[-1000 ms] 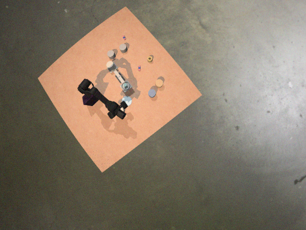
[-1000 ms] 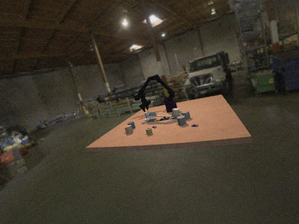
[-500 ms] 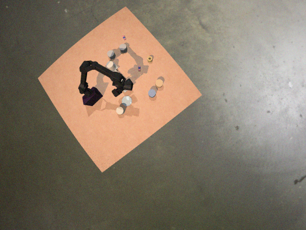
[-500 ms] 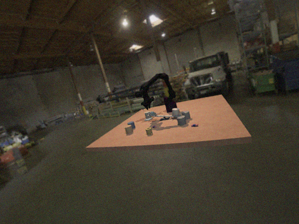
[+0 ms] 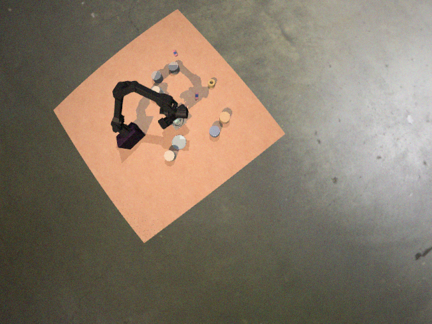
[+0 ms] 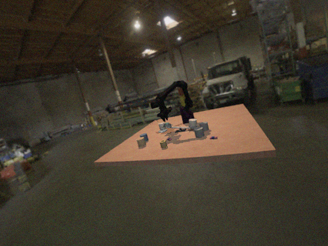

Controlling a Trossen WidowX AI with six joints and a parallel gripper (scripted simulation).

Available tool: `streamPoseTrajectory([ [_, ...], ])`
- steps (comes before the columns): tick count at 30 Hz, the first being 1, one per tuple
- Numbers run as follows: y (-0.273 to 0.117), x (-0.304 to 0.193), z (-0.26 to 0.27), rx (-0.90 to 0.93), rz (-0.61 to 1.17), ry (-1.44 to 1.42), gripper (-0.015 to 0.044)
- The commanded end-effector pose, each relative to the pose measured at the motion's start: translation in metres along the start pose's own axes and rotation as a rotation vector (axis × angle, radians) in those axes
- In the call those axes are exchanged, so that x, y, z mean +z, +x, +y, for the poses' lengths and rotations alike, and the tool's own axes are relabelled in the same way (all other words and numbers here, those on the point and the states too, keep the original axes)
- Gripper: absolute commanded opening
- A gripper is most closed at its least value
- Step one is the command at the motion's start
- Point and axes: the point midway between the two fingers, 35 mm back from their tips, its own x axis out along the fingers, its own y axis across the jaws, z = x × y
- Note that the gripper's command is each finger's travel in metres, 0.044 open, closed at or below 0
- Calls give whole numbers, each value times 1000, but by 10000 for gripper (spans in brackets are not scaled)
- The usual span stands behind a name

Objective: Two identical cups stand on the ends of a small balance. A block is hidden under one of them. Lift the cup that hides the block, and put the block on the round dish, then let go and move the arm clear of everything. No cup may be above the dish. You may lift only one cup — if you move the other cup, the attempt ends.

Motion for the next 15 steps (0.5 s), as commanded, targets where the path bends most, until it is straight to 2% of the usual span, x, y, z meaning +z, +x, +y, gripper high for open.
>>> streamPoseTrajectory([
  [1, 6, 1, 0, -1, -4, 6, 260],
  [15, 29, 1, -1, -1, -5, 6, 260],
])
